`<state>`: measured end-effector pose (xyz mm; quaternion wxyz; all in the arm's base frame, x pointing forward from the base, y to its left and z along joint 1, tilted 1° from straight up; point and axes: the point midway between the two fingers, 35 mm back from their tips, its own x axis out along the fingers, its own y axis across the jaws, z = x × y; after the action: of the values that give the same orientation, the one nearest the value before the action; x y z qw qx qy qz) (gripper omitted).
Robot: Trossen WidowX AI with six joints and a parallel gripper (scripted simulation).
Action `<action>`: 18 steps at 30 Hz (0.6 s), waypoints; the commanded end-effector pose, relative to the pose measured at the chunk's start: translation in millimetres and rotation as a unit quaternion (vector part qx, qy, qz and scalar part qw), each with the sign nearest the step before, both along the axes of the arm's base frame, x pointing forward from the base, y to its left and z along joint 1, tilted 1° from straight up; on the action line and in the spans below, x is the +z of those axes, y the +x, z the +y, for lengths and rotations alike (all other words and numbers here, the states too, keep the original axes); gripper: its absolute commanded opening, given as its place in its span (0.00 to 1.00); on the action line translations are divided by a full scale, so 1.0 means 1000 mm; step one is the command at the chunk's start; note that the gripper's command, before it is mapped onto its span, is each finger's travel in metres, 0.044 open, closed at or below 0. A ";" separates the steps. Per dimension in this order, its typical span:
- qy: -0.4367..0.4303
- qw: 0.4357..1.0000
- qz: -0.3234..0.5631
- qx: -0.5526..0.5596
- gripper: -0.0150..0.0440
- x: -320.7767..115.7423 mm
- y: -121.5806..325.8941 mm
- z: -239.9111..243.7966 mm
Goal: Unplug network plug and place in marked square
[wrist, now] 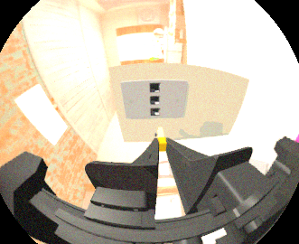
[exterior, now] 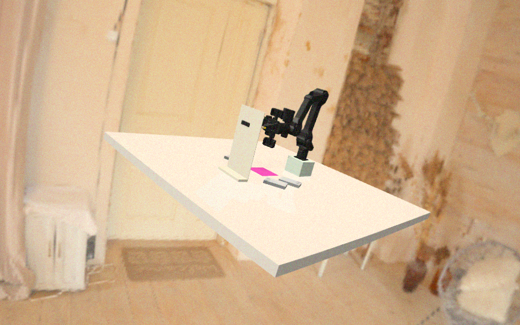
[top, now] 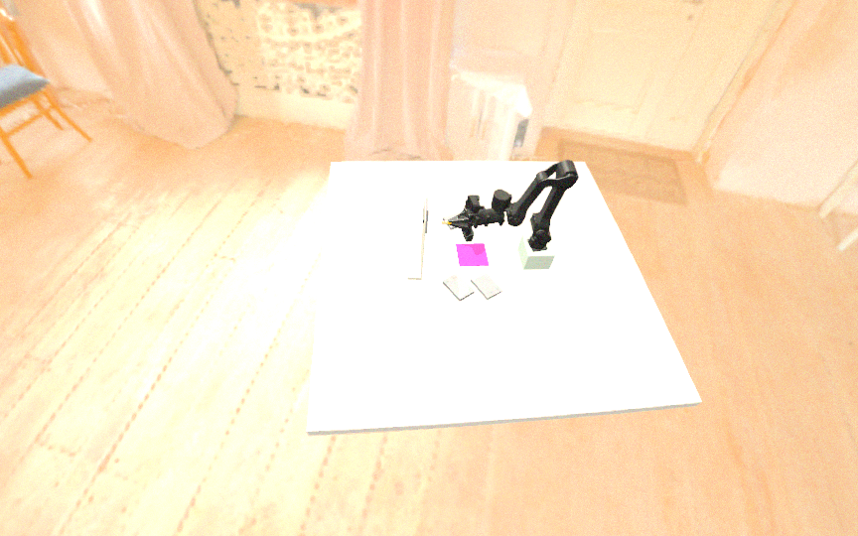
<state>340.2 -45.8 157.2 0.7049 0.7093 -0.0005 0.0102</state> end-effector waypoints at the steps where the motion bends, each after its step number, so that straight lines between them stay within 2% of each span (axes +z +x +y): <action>1: 0.000 1.000 -0.002 0.000 0.25 0.004 0.000 0.000; 18: 0.001 1.000 0.000 -0.001 0.25 0.032 -0.008 -0.002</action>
<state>332.2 -47.6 180.7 0.7039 0.7103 0.0013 0.0042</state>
